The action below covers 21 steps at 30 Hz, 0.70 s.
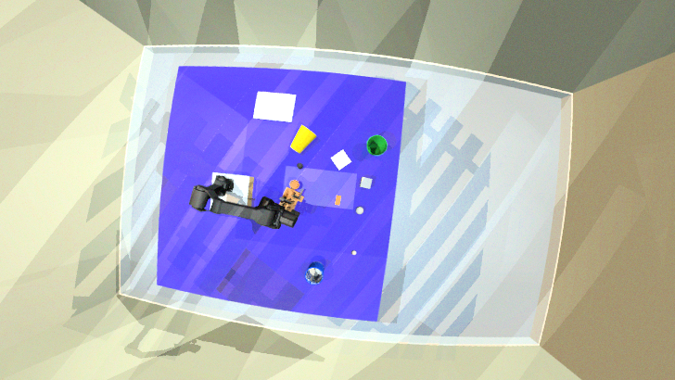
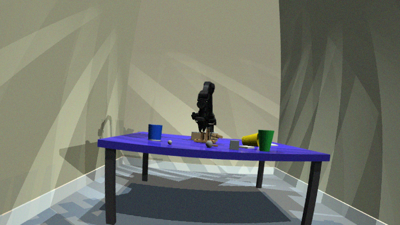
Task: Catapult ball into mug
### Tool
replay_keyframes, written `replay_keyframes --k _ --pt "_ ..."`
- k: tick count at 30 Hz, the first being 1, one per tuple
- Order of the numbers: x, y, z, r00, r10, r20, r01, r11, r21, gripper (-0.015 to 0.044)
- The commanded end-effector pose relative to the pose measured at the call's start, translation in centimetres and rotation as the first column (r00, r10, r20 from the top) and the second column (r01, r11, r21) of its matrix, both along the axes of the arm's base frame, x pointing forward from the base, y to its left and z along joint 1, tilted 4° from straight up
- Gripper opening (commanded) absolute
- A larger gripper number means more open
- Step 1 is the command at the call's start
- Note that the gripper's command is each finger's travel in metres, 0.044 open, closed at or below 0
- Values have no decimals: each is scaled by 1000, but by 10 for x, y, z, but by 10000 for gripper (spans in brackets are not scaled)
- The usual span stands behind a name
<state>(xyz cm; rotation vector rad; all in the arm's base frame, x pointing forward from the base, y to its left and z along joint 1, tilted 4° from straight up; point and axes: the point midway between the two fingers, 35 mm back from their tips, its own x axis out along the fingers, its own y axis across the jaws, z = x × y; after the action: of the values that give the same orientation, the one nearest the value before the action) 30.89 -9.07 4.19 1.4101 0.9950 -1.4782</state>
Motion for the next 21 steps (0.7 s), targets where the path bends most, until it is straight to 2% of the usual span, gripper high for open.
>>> replay_keyframes --k 1,21 --pt "0 -1 -8 1000 -1 -3 1 1000 -2 440" --pt "-2 -2 -41 1000 -1 -3 1 1000 -2 440"
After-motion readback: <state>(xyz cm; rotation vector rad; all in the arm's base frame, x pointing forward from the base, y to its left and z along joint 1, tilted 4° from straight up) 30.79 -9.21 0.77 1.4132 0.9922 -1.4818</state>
